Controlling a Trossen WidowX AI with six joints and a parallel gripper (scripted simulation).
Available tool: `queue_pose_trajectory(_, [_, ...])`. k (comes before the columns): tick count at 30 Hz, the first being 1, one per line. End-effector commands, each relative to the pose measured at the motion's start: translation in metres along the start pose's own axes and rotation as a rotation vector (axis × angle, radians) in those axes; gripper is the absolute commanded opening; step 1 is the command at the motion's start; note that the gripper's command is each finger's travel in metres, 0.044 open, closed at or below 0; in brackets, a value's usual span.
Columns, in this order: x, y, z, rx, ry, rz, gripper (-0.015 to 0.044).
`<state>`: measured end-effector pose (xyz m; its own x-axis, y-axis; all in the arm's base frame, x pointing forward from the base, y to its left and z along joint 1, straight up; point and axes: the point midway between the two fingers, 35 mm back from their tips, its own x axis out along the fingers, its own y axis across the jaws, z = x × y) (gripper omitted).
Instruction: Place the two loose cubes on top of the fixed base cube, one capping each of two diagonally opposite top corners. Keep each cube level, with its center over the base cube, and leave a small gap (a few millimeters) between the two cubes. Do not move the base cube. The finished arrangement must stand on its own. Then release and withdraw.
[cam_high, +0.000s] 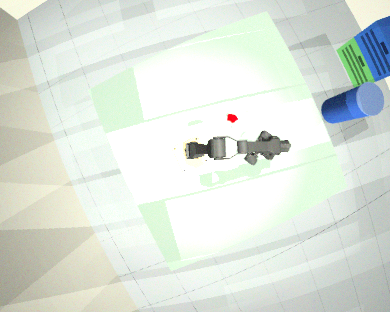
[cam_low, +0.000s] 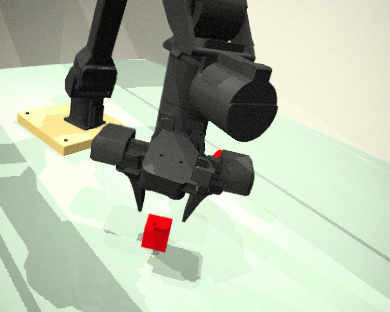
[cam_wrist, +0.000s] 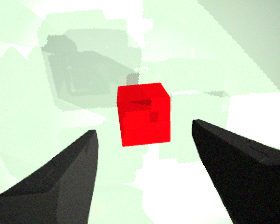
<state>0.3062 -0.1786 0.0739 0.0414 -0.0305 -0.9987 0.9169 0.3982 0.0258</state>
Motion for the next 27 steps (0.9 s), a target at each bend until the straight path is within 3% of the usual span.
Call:
queue_pose_trajectory(1, [0.010, -0.001, -0.003, -0.004, 0.013, -0.003, 0.0265])
queue_pose_trajectory(17, [0.033, -0.002, -0.003, -0.004, 0.013, -0.004, 0.0265])
queue_pose_trajectory(23, [0.033, -0.002, -0.003, -0.004, 0.013, -0.004, 0.0107])
queue_pose_trajectory(27, [0.033, -0.002, -0.003, -0.004, 0.013, -0.004, 0.0105])
